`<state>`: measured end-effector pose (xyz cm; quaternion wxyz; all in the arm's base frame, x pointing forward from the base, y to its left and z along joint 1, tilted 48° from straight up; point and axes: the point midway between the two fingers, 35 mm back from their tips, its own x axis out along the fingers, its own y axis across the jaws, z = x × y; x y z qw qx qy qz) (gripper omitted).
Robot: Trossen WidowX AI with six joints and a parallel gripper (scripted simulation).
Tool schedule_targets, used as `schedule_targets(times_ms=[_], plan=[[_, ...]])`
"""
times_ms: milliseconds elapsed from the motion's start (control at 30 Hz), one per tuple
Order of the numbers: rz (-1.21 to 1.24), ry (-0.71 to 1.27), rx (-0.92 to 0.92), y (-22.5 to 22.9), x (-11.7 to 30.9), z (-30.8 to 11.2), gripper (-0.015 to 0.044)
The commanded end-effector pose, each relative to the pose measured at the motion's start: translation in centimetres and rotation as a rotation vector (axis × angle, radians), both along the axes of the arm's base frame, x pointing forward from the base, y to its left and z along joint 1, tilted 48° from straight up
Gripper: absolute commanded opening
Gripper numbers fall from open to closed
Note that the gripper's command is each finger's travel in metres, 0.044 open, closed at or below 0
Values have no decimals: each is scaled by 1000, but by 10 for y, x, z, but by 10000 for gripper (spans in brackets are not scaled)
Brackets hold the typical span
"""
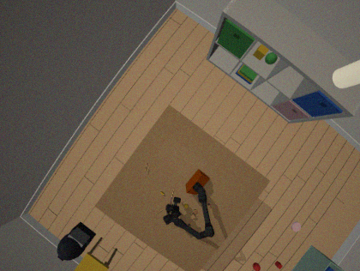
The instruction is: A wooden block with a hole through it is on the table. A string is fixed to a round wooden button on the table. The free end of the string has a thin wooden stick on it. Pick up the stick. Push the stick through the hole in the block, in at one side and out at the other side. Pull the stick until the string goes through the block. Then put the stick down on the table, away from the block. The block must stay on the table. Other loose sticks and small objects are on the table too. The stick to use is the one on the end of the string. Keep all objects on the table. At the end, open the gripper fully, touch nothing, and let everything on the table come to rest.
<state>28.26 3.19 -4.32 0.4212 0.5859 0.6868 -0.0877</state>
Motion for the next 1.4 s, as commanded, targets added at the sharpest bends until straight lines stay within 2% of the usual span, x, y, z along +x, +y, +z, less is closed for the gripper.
schedule_targets(times_ms=[0, 367, 967, 1367], plan=[[-648, 719, 38, -23, -5, -29, 440], [-1090, 1203, 68, -35, -8, -45, 440], [-1099, 1213, 69, -35, -8, -45, 440], [-1099, 1213, 69, -35, -8, -45, 125]])
